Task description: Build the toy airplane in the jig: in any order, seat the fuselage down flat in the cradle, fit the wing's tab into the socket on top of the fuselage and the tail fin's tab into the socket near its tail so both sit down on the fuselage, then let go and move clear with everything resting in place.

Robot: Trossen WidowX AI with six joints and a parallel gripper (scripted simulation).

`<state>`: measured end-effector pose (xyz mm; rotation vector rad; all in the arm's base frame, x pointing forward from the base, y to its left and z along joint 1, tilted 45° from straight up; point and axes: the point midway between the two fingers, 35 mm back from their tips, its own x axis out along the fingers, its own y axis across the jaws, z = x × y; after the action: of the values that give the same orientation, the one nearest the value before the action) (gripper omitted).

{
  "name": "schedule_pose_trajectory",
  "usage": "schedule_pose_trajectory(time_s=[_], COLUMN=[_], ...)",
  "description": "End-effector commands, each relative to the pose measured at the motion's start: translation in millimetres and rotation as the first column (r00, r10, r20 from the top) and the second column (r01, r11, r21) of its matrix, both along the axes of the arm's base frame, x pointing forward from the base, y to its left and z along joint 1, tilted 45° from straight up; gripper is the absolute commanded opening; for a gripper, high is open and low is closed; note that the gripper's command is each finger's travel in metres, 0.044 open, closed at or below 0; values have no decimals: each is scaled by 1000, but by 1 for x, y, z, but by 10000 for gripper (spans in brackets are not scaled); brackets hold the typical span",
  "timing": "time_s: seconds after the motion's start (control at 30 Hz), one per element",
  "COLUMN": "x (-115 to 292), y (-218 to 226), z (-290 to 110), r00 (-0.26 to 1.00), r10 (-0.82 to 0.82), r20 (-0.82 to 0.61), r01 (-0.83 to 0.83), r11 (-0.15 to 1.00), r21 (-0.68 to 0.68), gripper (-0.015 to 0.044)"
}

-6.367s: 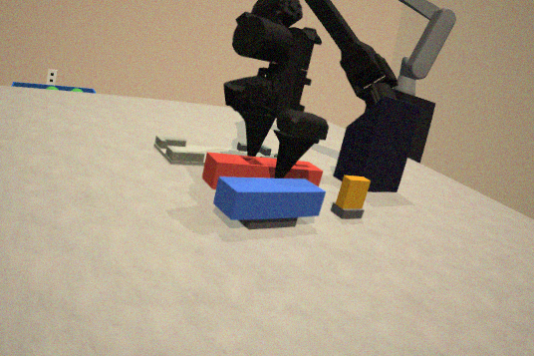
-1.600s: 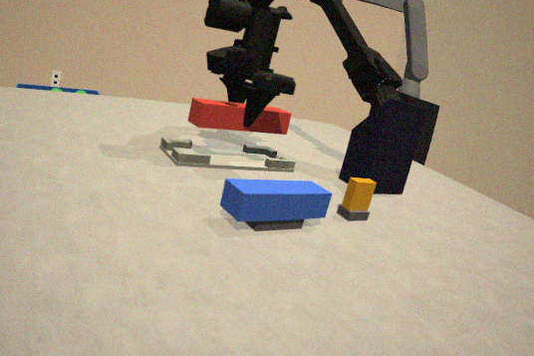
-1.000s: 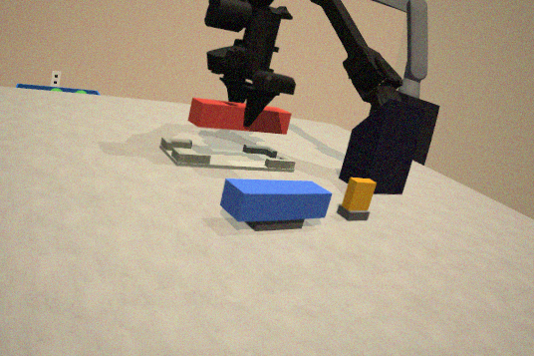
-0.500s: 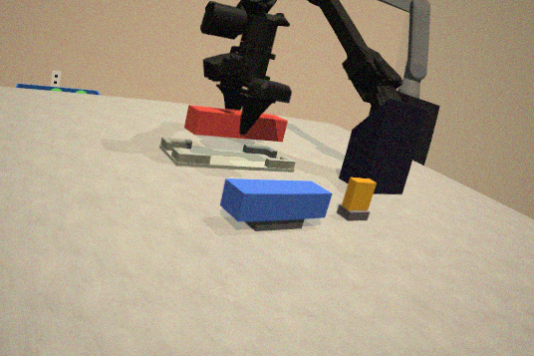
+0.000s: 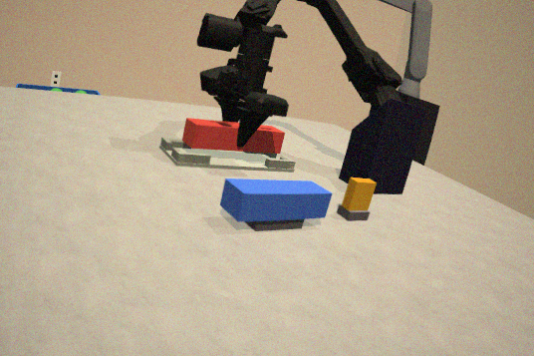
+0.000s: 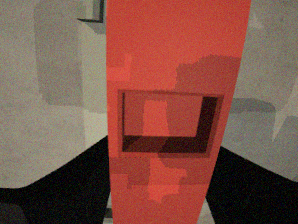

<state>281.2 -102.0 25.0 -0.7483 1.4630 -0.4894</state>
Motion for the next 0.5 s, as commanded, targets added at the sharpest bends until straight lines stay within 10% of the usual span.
schedule_pose_trajectory(time_s=[0.0, 0.37, 0.47], x=[-2, 0, 0], y=[-1, -1, -1], z=[-3, -1, -1], r00=[1000, 1000, 1000], r10=[6, 0, 0], r20=[-8, -1, -1], r01=[-6, 0, 0], r11=[1000, 1000, 1000], r21=[-2, 0, 0], gripper=[197, 33, 112])
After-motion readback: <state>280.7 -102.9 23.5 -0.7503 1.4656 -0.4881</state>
